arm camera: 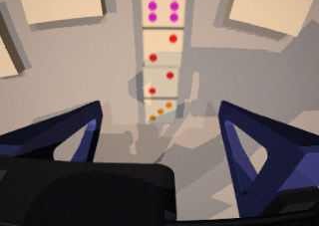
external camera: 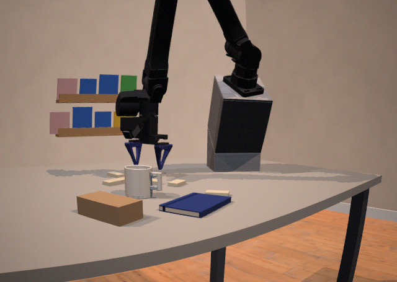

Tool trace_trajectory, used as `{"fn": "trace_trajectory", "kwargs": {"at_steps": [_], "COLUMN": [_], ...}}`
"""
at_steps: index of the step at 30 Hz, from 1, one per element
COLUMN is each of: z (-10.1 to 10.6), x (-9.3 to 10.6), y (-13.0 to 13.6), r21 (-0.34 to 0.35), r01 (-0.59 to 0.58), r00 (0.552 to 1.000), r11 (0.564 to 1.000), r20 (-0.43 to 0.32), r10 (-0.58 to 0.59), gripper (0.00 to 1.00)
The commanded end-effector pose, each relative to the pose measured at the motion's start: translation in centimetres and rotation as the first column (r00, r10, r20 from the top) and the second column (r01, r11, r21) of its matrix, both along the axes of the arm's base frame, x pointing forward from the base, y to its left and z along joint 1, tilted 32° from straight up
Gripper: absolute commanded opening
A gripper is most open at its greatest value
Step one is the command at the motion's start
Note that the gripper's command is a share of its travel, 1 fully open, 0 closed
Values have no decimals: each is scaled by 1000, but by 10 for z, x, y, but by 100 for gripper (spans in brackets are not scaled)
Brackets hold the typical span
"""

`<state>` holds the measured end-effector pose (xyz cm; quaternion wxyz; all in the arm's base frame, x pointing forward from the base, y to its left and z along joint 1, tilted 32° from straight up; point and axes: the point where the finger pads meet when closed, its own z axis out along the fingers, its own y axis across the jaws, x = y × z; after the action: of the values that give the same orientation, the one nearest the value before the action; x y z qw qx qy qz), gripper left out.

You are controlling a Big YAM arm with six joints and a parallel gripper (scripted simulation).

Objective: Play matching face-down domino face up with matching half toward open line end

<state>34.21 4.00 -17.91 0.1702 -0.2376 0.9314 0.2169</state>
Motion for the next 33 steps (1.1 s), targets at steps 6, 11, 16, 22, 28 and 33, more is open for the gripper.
{"fn": "trace_trajectory", "kwargs": {"at_steps": [6, 11, 16, 22, 28, 33], "z": [4, 8, 9, 20, 56, 62], "x": [5, 9, 10, 0, -3, -4], "y": [-5, -10, -11, -14, -38, -42], "r21": [-4, -9, -9, -4, -8, -9], "r01": [8, 15, 17, 8, 14, 15], "r00": [1000, 1000, 1000, 1000, 1000, 1000], "r11": [1000, 1000, 1000, 1000, 1000, 1000], "r20": [13, 24, 26, 11, 23, 25], "r10": [-8, -15, -16, -8, -14, -15], "gripper": [93, 93, 93, 93, 93, 93]}}
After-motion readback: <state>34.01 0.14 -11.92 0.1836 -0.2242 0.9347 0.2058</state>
